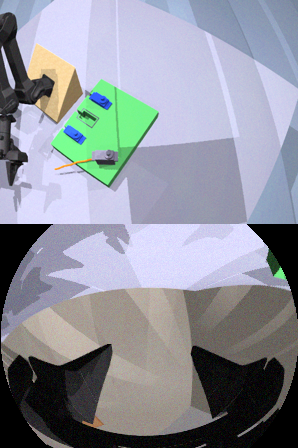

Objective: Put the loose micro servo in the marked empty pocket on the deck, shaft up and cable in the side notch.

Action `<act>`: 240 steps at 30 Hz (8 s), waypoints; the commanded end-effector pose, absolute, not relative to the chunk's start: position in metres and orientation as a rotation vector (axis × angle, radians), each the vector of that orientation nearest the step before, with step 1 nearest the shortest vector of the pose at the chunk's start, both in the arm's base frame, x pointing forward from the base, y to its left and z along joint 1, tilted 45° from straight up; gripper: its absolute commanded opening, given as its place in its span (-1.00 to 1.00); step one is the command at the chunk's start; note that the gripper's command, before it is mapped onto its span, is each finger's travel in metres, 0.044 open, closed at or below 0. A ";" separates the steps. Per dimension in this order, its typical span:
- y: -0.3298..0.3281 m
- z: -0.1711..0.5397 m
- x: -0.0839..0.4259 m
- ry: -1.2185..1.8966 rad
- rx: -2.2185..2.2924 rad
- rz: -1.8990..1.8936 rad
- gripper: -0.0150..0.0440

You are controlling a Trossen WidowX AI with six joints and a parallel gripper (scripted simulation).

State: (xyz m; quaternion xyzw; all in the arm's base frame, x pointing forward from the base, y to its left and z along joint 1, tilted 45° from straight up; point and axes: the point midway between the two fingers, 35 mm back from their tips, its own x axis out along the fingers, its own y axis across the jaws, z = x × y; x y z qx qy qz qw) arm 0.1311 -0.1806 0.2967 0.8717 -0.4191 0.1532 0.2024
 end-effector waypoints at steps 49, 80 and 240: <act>-0.201 0.252 0.217 -0.794 2.155 -0.471 1.00; -0.178 0.209 0.270 -0.232 1.710 -0.869 1.00; -0.025 0.095 0.325 1.648 -1.085 -0.140 0.82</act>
